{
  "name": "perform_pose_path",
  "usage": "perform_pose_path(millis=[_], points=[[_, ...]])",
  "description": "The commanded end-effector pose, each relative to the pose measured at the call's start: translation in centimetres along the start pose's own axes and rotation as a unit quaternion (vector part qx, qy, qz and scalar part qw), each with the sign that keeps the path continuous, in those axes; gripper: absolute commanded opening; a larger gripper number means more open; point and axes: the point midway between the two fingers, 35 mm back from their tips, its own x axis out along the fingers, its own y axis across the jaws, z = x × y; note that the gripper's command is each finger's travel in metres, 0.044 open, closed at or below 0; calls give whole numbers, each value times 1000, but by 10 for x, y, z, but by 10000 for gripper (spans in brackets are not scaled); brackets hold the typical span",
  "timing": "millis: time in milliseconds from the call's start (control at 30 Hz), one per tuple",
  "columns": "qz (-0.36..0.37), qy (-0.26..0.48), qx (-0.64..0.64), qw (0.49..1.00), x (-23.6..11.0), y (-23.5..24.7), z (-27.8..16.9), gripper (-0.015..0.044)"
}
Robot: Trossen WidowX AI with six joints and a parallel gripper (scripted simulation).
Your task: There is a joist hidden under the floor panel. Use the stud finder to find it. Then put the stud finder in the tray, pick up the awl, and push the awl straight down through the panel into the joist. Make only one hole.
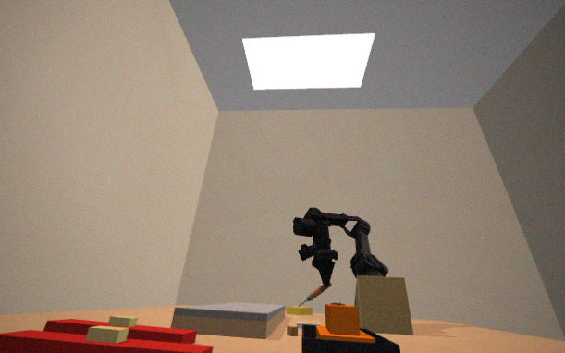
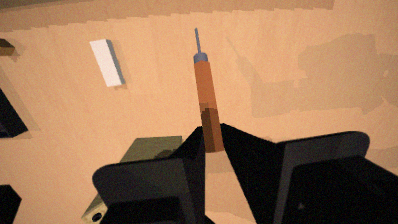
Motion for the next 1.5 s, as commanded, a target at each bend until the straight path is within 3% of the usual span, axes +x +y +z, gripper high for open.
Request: perform_pose_path(millis=[0, 233, 600, 933, 1367, 1467], points=[[-3, -1, 5, 1000, -19, -2, -4, 0], [24, 19, 39, 999, -23, 2, -5, 0], [198, 149, 251, 936, -47, 24, 7, 0], [339, 264, 412, 803, -84, 28, 38, 0], [487, 391, 536, 568, -138, -4, 90, 0], [494, 397, 540, 555, -140, -7, 93, 0]])
